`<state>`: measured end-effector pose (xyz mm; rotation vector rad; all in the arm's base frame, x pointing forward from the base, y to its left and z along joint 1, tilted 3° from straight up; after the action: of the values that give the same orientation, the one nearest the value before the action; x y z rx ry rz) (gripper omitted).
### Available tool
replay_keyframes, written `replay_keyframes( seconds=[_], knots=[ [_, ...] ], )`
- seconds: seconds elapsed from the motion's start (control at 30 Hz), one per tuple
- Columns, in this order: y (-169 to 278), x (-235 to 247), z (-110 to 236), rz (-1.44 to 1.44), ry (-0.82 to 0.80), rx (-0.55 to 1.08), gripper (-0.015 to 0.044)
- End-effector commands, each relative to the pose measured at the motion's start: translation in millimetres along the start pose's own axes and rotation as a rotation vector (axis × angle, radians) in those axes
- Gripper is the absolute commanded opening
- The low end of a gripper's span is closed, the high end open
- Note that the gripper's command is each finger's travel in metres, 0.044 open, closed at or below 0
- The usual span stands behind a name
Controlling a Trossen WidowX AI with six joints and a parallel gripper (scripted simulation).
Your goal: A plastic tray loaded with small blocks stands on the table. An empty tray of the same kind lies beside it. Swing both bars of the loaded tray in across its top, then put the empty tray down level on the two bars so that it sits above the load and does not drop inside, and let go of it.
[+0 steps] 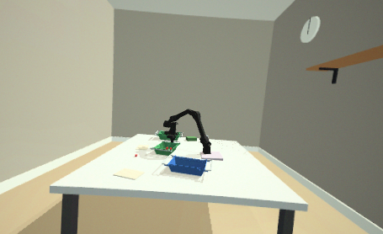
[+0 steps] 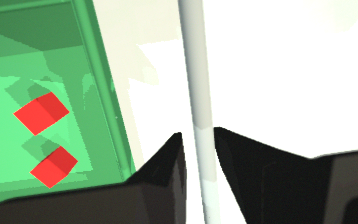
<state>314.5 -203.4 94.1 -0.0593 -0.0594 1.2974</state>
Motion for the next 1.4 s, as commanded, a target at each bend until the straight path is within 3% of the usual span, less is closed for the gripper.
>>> replay_keyframes(
  seconds=[0.0,0.5,0.97,1.37],
  knots=[
    [-1,8,14,-0.001,-0.002,-0.005,0.0082],
    [-3,40,32,-0.002,-0.006,-0.005,0.0082],
    [-5,74,12,-0.002,-0.009,-0.006,0.0082],
    [-5,70,57,-0.002,-0.009,-0.006,0.0082]
  ],
)
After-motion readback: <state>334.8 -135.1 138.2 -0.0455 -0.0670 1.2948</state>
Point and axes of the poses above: the point midway between the two fingers, 35 mm back from their tips, its own z axis back along the fingers, its own x axis across the jaws, y = z × x, the point moved 1 cm from there along z, back along the fingers, and after that the axes turned 3 degrees about z, right-handed, at the moved point
